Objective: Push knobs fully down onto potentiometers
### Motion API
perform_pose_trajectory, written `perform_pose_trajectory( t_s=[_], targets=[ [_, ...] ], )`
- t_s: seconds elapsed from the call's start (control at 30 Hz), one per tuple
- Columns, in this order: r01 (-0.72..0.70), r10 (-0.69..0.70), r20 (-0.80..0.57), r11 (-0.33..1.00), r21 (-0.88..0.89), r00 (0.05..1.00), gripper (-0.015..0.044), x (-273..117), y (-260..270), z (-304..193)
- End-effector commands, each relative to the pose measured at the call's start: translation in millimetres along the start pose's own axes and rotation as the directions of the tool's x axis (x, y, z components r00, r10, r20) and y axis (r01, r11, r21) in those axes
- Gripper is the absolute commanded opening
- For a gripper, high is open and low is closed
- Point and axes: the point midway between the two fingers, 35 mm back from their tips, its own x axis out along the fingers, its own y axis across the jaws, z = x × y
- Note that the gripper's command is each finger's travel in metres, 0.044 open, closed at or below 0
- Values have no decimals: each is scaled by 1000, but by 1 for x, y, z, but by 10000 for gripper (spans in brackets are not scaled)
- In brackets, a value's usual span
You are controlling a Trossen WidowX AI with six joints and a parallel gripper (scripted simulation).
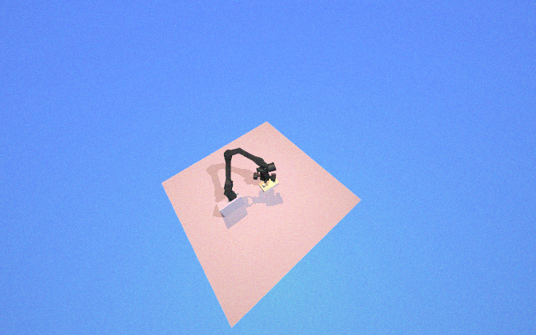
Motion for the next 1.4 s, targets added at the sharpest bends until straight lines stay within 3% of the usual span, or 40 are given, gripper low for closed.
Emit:
perform_pose_trajectory(
  t_s=[0.0,0.3,0.6,1.0,1.37],
  targets=[
    [-2,1,-7,993,-114,1000,0,-1,-6,3],
    [-15,12,-10,910,-414,1000,0,-3,-19,13],
    [-26,23,-13,740,-672,1000,0,-5,-31,22],
    [-31,39,-16,406,-913,999,0,-7,-46,32],
    [-21,53,-19,39,-999,998,0,-9,-58,42]
  ],
)
